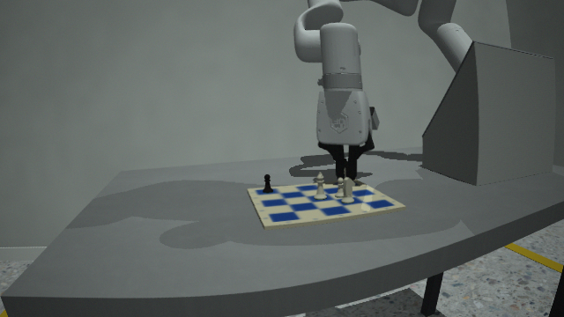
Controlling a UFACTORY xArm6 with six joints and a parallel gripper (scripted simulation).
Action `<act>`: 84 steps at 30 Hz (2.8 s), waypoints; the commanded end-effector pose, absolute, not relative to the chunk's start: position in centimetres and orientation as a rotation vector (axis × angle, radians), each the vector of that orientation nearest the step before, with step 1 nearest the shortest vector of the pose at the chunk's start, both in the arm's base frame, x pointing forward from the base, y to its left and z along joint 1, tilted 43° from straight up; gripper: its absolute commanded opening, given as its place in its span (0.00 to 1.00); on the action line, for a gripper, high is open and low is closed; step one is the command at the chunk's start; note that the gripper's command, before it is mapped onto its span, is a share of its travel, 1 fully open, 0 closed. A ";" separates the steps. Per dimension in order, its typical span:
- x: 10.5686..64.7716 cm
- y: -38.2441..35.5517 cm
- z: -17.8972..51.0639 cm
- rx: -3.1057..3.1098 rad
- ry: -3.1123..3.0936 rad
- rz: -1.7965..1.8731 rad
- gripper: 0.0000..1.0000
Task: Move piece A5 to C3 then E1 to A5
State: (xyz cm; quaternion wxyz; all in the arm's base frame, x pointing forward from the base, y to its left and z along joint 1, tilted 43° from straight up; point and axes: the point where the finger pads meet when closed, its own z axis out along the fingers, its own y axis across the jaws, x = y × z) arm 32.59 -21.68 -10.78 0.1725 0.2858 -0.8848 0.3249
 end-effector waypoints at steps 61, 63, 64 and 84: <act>33.8 -15.6 -4.2 0.812 -2.512 0.924 0.34; 33.8 -15.6 -4.2 0.812 -2.512 0.924 1.00; 33.8 -15.6 -4.2 0.812 -2.512 0.924 1.00; 33.8 -15.6 -4.2 0.812 -2.512 0.924 1.00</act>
